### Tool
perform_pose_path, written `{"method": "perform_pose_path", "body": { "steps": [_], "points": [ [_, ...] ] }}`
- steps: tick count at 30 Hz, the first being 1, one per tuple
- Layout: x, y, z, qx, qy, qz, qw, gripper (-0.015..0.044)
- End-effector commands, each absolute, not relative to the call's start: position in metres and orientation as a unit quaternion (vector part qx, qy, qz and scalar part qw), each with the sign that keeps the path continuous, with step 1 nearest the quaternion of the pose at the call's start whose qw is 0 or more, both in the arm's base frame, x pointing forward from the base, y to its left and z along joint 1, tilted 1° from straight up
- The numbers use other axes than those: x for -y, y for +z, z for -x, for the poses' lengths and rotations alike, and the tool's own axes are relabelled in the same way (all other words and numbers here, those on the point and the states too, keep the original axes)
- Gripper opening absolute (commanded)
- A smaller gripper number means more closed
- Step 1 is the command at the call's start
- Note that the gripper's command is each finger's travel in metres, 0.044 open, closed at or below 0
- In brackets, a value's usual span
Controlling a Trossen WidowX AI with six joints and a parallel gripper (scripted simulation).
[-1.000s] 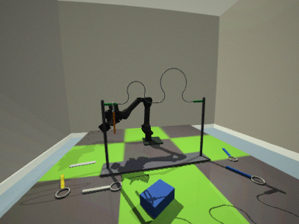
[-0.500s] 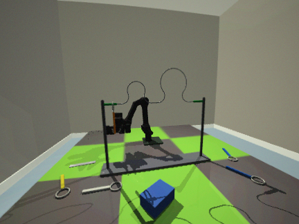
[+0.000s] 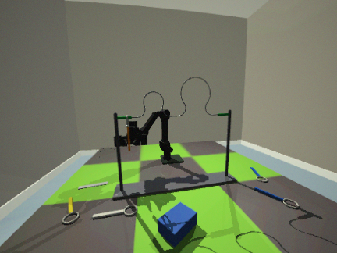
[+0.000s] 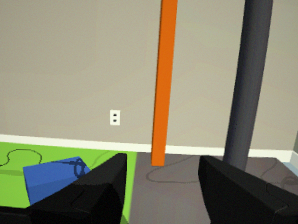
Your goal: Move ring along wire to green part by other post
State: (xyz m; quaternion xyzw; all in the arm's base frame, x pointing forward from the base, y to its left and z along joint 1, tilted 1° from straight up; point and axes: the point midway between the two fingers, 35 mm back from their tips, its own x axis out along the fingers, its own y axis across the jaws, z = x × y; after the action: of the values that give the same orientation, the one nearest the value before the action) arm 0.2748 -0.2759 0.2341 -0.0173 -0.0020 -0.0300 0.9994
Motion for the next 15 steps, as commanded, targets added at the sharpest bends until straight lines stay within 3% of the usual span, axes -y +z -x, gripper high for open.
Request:
{"method": "perform_pose_path", "body": {
  "steps": [1,15],
  "points": [
    [0.278,0.233,-0.278,0.0,-0.034,0.011,0.999,0.016],
    [0.281,0.234,-0.299,0.001,-0.034,0.011,0.999,0.016]
  ]
}}
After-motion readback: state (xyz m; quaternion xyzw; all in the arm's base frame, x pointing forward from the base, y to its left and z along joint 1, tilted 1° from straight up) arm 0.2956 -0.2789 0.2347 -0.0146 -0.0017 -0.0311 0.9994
